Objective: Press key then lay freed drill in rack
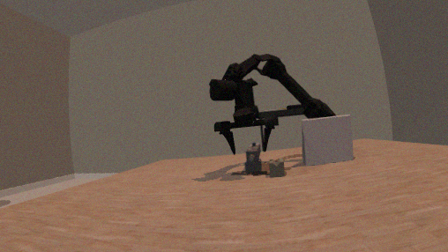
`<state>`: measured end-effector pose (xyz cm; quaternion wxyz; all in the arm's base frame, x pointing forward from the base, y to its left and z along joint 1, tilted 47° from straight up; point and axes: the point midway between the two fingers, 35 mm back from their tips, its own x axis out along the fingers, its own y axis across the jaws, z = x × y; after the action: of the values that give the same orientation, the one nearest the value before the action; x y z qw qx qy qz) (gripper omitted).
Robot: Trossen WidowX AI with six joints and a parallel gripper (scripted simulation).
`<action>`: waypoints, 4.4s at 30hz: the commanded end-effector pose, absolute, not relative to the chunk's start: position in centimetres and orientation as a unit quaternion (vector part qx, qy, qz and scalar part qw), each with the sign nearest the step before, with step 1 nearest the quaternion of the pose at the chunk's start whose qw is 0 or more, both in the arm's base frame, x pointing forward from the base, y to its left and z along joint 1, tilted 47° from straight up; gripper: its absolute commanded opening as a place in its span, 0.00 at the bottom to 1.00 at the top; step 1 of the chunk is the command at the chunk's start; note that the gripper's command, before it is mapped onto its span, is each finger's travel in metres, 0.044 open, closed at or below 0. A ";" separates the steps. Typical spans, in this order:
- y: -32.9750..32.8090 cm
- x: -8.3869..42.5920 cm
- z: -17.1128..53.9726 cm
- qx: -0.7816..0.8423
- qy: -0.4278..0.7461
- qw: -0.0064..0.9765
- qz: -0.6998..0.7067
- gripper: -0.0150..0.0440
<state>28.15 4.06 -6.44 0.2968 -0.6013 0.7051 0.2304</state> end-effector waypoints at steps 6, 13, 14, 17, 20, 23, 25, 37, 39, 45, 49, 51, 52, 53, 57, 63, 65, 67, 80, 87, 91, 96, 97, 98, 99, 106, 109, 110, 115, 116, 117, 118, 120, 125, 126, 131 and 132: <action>4.0 27.9 -6.8 -0.605 0.702 0.287 0.243 1.00; 3.8 27.9 -6.9 -0.605 0.702 0.287 0.243 1.00; 3.7 27.9 -7.0 -0.605 0.702 0.287 0.243 1.00; 3.3 27.9 -7.2 -0.605 0.702 0.287 0.243 1.00; 2.8 27.8 -7.5 -0.605 0.702 0.287 0.243 1.00; 2.4 27.8 -7.7 -0.605 0.702 0.287 0.243 1.00; 2.1 27.8 -7.9 -0.605 0.702 0.287 0.243 1.00; 0.4 27.5 -8.8 -0.605 0.702 0.286 0.242 1.00; 0.1 27.4 -8.9 -0.605 0.703 0.286 0.242 1.00; -0.5 27.3 -9.2 -0.605 0.703 0.286 0.241 1.00; -0.3 27.5 -9.1 -0.604 0.703 0.291 0.239 0.96; -0.3 27.5 -9.1 -0.604 0.703 0.291 0.239 0.87; -0.3 27.5 -9.1 -0.604 0.703 0.291 0.239 0.82; -0.3 27.5 -9.1 -0.604 0.703 0.291 0.239 0.78; -0.3 27.5 -9.1 -0.604 0.703 0.291 0.239 0.60; -0.3 27.5 -9.1 -0.604 0.703 0.291 0.239 0.33; -0.3 27.5 -9.1 -0.604 0.703 0.291 0.239 0.28; -0.3 27.5 -9.1 -0.604 0.703 0.291 0.239 0.25; 0.3 27.5 -9.7 -0.605 0.703 0.286 0.242 0.25; 0.8 27.7 -10.3 -0.605 0.703 0.286 0.242 0.25; 1.2 27.8 -10.7 -0.605 0.702 0.287 0.242 0.25; 1.8 27.9 -11.3 -0.605 0.702 0.287 0.242 0.25; 1.9 28.0 -11.5 -0.605 0.702 0.287 0.242 0.25; 2.1 28.0 -11.6 -0.605 0.702 0.287 0.242 0.25; 2.1 28.0 -11.6 -0.605 0.702 0.287 0.242 0.25; 2.6 28.1 -12.2 -0.605 0.702 0.287 0.242 0.25; 2.9 28.1 -12.6 -0.605 0.702 0.287 0.242 0.25; 2.3 27.8 -12.2 -0.605 0.704 0.283 0.244 0.30; 2.3 27.8 -12.2 -0.605 0.704 0.283 0.244 0.52; 2.3 27.8 -12.2 -0.605 0.704 0.283 0.244 0.57; 2.3 27.8 -12.2 -0.605 0.704 0.283 0.244 0.61; 2.3 27.8 -12.2 -0.605 0.704 0.283 0.244 0.65; 2.3 27.8 -12.2 -0.605 0.704 0.283 0.244 0.74; 2.1 27.9 -12.0 -0.605 0.702 0.287 0.242 0.97; 2.0 27.9 -12.0 -0.605 0.702 0.287 0.242 1.00; 1.9 27.9 -11.9 -0.605 0.702 0.287 0.242 1.00; 1.8 27.9 -11.8 -0.605 0.702 0.287 0.242 1.00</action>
<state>28.05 2.09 -11.94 0.2905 -0.6033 0.7028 0.2403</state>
